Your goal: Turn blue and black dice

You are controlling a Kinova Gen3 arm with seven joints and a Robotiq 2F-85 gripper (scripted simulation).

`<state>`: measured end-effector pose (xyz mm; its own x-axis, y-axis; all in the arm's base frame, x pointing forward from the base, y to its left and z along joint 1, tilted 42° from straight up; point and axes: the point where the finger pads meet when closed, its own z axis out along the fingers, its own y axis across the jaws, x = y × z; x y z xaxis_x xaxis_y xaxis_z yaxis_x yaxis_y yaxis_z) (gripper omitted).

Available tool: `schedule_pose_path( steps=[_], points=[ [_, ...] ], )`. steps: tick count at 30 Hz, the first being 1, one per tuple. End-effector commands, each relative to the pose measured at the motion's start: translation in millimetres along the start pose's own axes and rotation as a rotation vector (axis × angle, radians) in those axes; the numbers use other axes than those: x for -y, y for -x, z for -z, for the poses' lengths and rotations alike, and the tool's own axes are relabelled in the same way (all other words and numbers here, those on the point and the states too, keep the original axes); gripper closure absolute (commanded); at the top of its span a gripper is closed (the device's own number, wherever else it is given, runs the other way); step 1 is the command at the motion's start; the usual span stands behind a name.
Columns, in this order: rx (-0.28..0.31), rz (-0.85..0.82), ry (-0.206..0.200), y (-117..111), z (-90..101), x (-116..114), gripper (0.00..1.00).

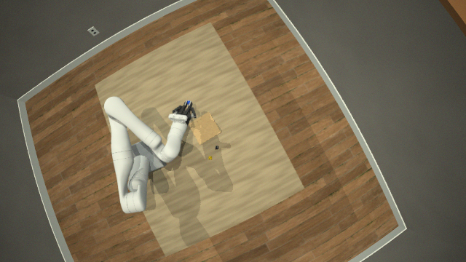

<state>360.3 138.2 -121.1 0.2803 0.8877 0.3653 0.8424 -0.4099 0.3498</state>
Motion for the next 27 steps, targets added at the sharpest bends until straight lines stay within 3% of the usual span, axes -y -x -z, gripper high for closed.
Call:
schedule_pose_path(
  steps=[1, 18, 27],
  points=[
    [-0.004, -0.006, 0.005, 4, 0.7, -3, 0.89],
    [-0.021, -0.004, 0.008, 6, 0.6, -3, 0.89],
    [-0.021, -0.004, 0.008, 27, -11.3, -3, 0.89]
  ],
)
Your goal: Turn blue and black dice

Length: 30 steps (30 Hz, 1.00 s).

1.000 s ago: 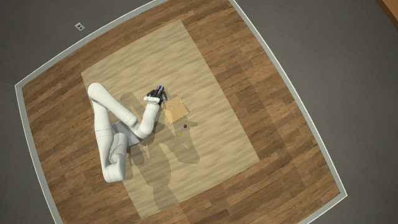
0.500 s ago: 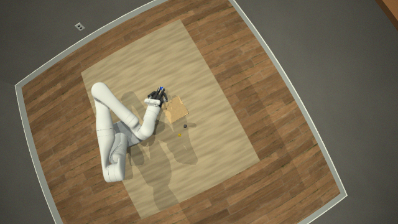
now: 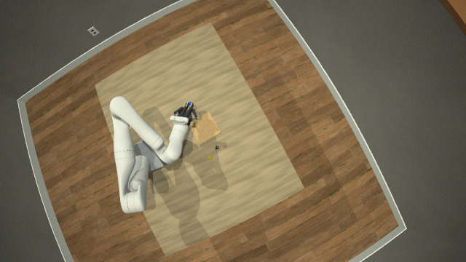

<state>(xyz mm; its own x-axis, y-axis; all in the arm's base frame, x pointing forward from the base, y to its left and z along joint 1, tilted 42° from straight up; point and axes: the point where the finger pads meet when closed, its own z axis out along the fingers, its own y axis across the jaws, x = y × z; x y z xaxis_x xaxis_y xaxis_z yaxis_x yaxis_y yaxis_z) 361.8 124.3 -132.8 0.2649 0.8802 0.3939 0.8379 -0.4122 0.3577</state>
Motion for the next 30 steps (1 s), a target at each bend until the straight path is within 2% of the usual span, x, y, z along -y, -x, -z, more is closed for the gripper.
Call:
schedule_pose_path(
  steps=[1, 16, 30],
  points=[
    [0.012, -0.004, -0.002, 15, -5.0, 0, 0.89],
    [0.012, -0.004, -0.002, 52, -24.1, 0, 0.89],
    [0.012, -0.004, -0.002, 57, -26.5, 0, 0.89]
  ],
)
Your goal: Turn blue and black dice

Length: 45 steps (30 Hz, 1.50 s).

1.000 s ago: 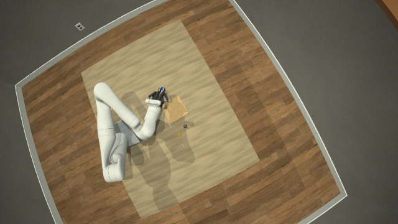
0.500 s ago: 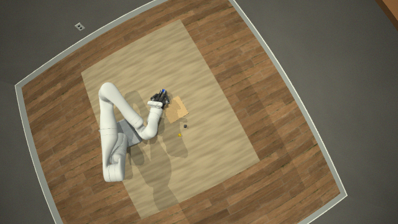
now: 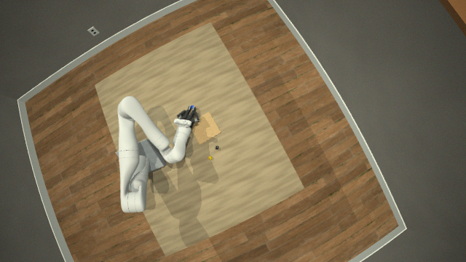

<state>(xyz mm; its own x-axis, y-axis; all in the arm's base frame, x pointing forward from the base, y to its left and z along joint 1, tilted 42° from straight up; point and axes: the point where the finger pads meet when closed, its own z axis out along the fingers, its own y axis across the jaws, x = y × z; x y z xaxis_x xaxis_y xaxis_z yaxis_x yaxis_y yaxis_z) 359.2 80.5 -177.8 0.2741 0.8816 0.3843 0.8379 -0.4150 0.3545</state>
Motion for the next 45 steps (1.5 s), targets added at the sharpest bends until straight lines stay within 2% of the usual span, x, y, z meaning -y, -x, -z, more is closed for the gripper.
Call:
schedule_pose_path(
  steps=[1, 45],
  points=[
    [0.0, 0.0, 0.0, -0.1, 0.1, -0.2, 0.89],
    [0.0, 0.0, 0.0, 4.6, -2.4, -0.2, 0.89]
  ],
)
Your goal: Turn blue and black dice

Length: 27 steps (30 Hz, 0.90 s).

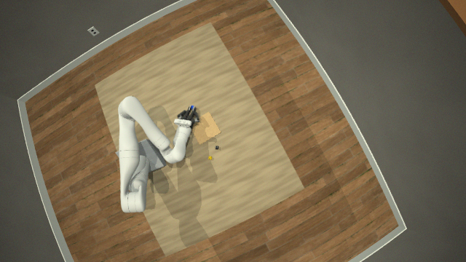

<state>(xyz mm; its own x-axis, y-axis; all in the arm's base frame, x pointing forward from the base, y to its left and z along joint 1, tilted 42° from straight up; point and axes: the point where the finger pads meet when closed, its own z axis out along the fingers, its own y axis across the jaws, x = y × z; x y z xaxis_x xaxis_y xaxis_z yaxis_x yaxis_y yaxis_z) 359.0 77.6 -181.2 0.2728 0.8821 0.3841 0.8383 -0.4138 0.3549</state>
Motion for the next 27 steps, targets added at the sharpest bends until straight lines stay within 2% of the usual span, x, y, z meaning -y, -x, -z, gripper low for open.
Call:
schedule_pose_path(
  steps=[1, 27],
  points=[
    [0.0, -0.001, 0.001, 1.4, -0.6, -0.4, 0.89],
    [0.0, -0.001, 0.001, 4.8, -2.4, -0.4, 0.89]
  ],
)
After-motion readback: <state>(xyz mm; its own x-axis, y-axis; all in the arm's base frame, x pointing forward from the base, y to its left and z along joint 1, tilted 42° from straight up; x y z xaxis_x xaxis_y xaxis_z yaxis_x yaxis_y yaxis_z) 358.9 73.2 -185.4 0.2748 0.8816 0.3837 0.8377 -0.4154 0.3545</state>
